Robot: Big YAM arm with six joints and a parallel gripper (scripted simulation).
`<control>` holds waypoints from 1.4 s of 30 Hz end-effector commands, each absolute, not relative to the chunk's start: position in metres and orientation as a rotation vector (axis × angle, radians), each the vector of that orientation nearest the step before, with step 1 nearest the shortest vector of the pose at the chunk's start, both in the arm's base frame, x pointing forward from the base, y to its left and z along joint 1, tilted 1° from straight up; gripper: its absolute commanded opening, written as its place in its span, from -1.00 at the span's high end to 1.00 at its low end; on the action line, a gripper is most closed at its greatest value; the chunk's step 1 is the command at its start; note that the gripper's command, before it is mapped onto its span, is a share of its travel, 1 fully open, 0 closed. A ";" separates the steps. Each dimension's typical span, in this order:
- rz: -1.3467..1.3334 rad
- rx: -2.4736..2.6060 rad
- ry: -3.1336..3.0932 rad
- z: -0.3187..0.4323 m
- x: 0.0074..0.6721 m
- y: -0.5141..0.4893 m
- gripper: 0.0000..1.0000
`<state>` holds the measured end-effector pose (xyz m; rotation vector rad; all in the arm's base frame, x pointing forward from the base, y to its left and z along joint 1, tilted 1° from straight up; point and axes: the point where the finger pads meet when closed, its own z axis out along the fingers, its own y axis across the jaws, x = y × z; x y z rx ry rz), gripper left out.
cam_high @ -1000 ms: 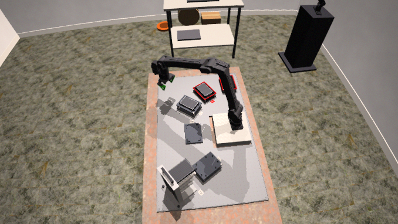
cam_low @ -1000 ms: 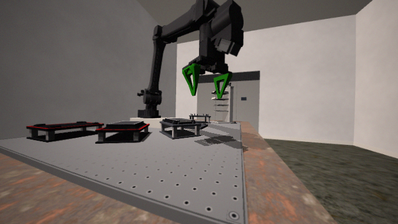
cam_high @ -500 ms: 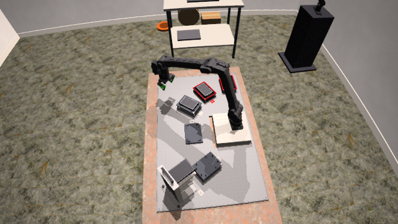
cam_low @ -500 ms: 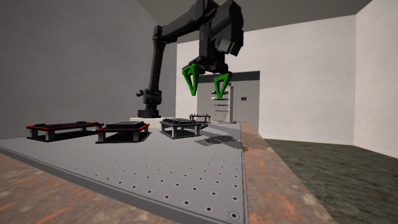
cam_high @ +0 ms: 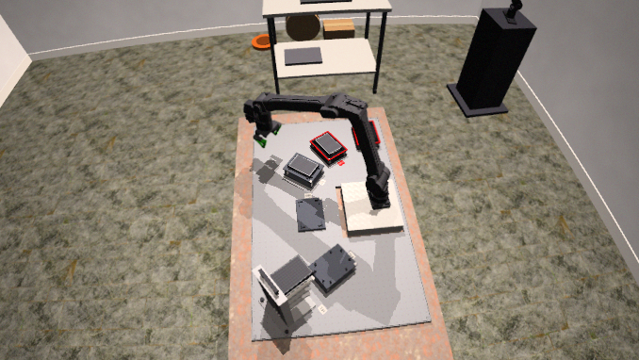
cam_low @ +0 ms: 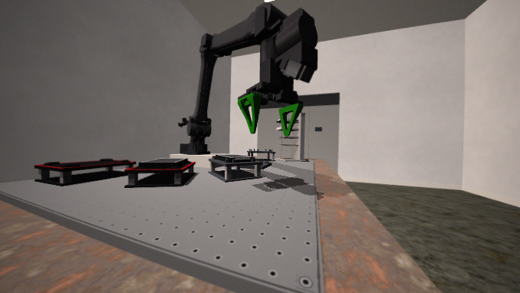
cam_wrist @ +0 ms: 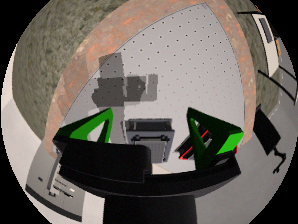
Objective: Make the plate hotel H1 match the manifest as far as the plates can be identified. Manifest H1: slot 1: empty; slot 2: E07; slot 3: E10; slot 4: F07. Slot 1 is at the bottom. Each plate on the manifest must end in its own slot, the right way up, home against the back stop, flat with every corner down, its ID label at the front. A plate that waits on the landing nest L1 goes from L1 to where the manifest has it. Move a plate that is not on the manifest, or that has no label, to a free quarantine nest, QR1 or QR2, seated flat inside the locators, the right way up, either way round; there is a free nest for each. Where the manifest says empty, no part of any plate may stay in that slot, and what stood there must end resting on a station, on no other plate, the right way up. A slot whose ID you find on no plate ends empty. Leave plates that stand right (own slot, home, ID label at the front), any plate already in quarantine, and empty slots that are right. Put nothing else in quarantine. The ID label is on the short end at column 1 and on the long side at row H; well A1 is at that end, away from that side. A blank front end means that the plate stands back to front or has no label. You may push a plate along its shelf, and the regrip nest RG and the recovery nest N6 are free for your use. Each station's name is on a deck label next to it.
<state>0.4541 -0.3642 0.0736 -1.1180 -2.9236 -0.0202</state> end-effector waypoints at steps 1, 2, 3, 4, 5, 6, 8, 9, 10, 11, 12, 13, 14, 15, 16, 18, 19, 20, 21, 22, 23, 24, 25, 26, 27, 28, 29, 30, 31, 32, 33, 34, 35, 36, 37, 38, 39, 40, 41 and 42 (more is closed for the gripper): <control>-0.018 -1.127 -2.928 0.062 0.455 -0.372 -1.00; -0.018 -1.127 -2.928 0.061 0.455 -0.372 -1.00; -0.018 -1.127 -2.928 0.059 0.455 -0.372 -1.00; -0.018 -1.127 -2.928 0.057 0.455 -0.371 -1.00; -0.018 -1.127 -2.928 0.056 0.455 -0.371 -1.00; -0.018 -1.127 -2.928 0.054 0.455 -0.371 -1.00; -0.018 -1.127 -2.928 0.051 0.455 -0.371 -1.00; -0.018 -1.127 -2.928 0.049 0.455 -0.371 -1.00; -0.018 -1.127 -2.928 0.047 0.455 -0.371 -1.00; -0.018 -1.127 -2.928 0.046 0.455 -0.371 -1.00; -0.018 -1.127 -2.928 0.044 0.455 -0.371 -1.00; -0.018 -1.127 -2.928 0.044 0.455 -0.371 -1.00; -0.018 -1.127 -2.928 0.044 0.455 -0.371 -1.00; -0.017 -1.127 -2.929 0.043 0.455 -0.371 -1.00; -0.018 -1.127 -2.928 0.041 0.455 -0.371 -1.00; -0.018 -1.127 -2.928 0.037 0.455 -0.370 -1.00; -0.018 -1.127 -2.928 0.037 0.455 -0.370 -1.00; -0.014 -1.130 -2.936 0.041 0.458 -0.373 -1.00; -0.013 -1.131 -2.938 0.041 0.458 -0.373 -1.00; 0.002 -1.135 -2.964 0.061 0.465 -0.374 -1.00; 0.002 -1.135 -2.964 0.061 0.465 -0.374 -1.00; 0.002 -1.135 -2.964 0.061 0.465 -0.374 -1.00; 0.002 -1.135 -2.964 0.061 0.465 -0.374 -1.00; 0.002 -1.135 -2.964 0.061 0.465 -0.374 -1.00; 0.002 -1.135 -2.964 0.061 0.465 -0.374 -1.00; 0.002 -1.135 -2.964 0.061 0.465 -0.374 -1.00; 0.002 -1.135 -2.964 0.061 0.465 -0.374 -1.00; 0.002 -1.135 -2.964 0.061 0.465 -0.374 -1.00; 0.002 -1.135 -2.964 0.061 0.465 -0.374 -1.00; 0.002 -1.135 -2.964 0.061 0.465 -0.374 -1.00; 0.002 -1.135 -2.964 0.061 0.465 -0.374 -1.00; 0.002 -1.135 -2.964 0.061 0.465 -0.374 -1.00; 0.002 -1.135 -2.964 0.061 0.465 -0.374 -1.00; 0.002 -1.135 -2.964 0.061 0.465 -0.374 -1.00; 0.002 -1.135 -2.964 0.061 0.465 -0.374 -1.00; 0.002 -1.135 -2.964 0.061 0.465 -0.374 -1.00; 0.002 -1.135 -2.964 0.061 0.465 -0.374 -1.00; 0.002 -1.135 -2.964 0.061 0.465 -0.374 -1.00; 0.002 -1.135 -2.964 0.061 0.465 -0.374 -1.00; 0.002 -1.135 -2.964 0.061 0.465 -0.374 -1.00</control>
